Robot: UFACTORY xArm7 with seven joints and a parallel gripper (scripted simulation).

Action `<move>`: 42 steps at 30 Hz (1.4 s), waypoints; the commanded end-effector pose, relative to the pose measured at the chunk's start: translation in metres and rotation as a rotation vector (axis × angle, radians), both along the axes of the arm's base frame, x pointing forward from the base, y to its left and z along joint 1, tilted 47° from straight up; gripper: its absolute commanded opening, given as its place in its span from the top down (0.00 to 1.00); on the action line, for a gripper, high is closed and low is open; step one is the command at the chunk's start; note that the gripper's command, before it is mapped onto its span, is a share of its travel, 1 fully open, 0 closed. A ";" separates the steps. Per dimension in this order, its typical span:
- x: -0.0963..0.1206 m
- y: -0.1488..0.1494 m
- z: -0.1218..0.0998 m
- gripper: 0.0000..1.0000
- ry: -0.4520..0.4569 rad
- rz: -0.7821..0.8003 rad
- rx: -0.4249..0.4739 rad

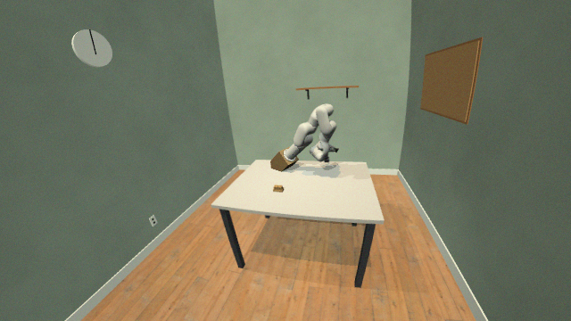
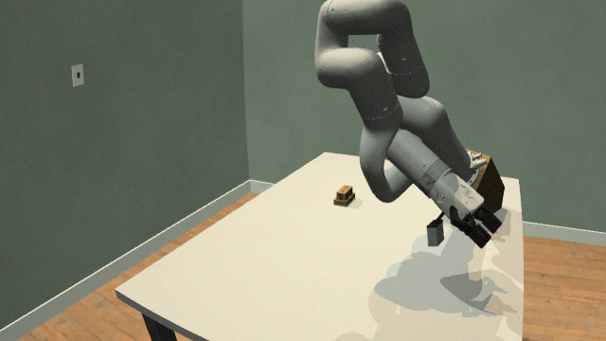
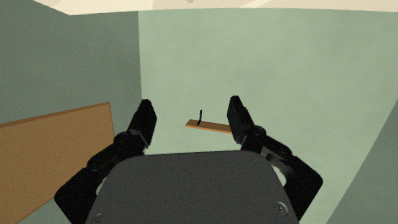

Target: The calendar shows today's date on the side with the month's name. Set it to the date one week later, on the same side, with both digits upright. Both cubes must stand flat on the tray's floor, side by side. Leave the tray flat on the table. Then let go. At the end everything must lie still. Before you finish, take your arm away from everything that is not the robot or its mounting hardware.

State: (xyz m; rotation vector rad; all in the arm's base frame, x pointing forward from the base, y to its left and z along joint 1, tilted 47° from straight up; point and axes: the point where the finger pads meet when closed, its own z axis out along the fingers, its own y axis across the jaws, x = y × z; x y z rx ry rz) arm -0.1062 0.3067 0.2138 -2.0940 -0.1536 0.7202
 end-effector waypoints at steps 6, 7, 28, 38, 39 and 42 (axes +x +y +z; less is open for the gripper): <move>0.015 0.007 0.011 0.00 -0.073 0.031 0.069; 0.015 0.007 0.011 0.00 -0.073 0.031 0.069; 0.070 0.019 0.042 0.00 -0.333 0.075 0.262; 0.071 0.019 0.042 0.00 -0.338 0.076 0.265; 0.071 0.019 0.042 0.00 -0.338 0.076 0.265; 0.089 0.019 0.051 0.00 -0.422 0.085 0.314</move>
